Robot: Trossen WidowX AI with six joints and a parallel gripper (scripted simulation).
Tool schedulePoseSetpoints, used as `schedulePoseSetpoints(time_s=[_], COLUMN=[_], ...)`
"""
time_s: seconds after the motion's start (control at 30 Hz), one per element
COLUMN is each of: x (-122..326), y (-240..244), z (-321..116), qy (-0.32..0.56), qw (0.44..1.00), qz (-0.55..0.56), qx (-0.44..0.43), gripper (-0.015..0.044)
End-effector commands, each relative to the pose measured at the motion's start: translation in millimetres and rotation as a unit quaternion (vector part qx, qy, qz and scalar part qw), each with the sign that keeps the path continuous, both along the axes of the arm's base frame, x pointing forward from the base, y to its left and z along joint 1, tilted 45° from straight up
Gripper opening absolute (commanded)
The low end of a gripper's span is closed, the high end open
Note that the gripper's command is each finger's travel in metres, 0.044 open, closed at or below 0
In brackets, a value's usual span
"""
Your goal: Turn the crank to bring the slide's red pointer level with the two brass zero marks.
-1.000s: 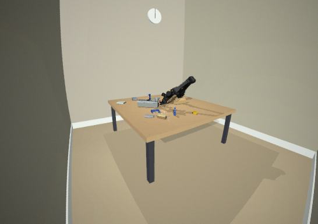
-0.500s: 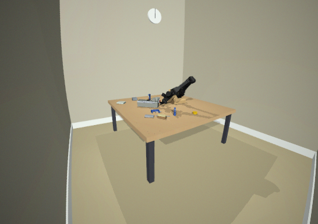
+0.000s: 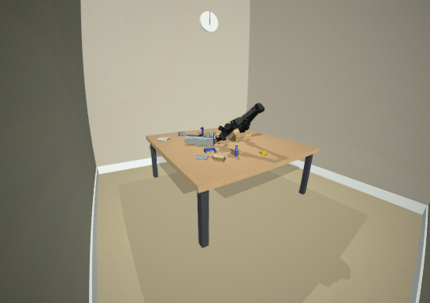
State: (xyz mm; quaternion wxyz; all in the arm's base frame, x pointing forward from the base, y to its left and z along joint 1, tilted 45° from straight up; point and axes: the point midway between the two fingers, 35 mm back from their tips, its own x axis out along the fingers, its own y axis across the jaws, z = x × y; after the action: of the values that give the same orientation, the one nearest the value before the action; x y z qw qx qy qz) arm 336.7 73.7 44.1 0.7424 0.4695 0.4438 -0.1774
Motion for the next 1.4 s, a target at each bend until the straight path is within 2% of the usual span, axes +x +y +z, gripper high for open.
schedulePoseSetpoints(time_s=[0.0,1.37], x=[3.9,7.7], y=[0.8,0.2], z=[5.6,13.9], qy=[-0.002,-0.002], qw=[1.0,1.0], qz=[-0.002,-0.002], qx=[0.001,0.001], gripper=[0.0,0.0])
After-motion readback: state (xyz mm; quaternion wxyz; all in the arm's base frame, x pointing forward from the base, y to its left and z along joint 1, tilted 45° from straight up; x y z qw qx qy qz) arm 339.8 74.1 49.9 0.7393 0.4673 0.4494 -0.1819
